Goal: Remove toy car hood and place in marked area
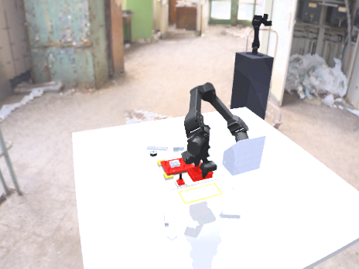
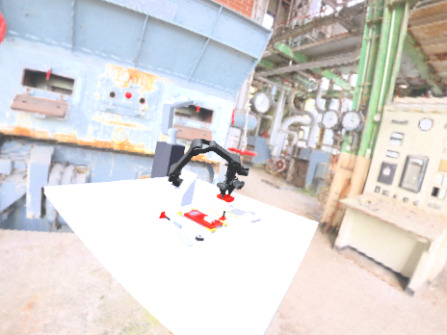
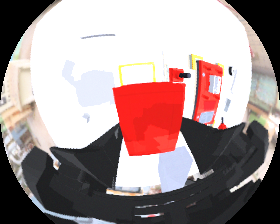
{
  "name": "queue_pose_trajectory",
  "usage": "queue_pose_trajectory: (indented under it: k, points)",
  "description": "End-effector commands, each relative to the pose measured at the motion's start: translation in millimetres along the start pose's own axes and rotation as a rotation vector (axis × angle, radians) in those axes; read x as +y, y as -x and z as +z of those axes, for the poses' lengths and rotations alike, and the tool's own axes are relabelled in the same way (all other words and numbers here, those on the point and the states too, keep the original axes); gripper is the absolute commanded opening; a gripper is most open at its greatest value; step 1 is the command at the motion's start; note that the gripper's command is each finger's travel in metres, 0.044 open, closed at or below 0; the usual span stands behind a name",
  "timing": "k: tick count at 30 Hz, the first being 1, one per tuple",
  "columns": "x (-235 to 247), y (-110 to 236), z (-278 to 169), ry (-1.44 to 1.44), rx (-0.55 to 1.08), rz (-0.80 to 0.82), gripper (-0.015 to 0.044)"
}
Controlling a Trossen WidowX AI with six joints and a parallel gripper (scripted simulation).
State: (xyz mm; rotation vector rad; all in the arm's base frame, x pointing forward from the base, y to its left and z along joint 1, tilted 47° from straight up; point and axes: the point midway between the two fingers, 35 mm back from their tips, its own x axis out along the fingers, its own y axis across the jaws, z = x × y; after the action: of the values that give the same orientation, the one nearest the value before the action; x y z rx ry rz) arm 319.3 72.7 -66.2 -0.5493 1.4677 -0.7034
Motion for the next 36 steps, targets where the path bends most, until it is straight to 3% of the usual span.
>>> queue_pose_trajectory:
  k: [1, 36]
  points:
    - [10, -1, -5, -0.013, 0.003, 0.0, 0.0]
    - [10, -21, -3, -0.013, 0.002, 0.001, 0.0]
